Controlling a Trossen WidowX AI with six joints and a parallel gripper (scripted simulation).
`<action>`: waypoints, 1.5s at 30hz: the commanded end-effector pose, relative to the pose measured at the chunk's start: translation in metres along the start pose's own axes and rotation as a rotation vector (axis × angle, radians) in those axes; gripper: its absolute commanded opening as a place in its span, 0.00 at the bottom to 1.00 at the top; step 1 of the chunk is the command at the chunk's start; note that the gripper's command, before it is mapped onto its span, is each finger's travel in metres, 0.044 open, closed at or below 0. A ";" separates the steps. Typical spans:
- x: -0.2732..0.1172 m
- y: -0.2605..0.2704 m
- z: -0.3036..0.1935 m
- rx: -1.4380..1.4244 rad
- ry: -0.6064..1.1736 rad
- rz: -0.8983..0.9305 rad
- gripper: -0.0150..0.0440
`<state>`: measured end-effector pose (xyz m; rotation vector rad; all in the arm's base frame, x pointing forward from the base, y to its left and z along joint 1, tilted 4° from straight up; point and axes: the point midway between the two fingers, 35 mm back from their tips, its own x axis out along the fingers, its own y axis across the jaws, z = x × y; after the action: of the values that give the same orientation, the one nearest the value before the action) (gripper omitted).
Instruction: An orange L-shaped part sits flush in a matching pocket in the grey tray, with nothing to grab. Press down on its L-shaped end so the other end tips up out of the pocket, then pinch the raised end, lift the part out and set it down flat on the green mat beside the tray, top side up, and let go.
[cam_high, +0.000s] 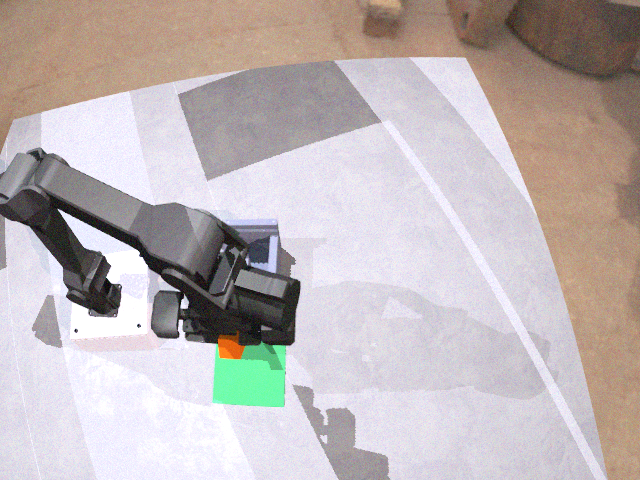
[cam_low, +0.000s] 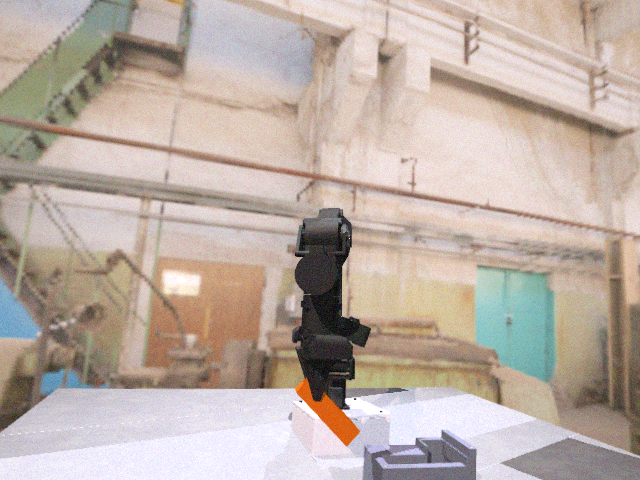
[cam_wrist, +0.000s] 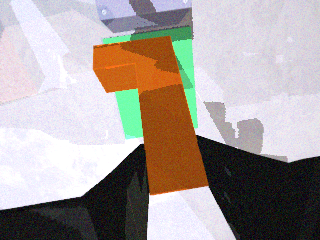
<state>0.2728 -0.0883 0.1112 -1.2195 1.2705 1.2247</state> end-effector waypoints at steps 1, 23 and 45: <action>0.000 -0.001 -0.002 -0.007 0.004 -0.005 0.25; 0.033 -0.002 -0.002 -0.007 0.004 -0.005 0.25; 0.068 -0.002 -0.003 -0.007 0.004 -0.005 0.25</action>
<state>0.2735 -0.0934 0.0497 -1.2312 1.2614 1.2159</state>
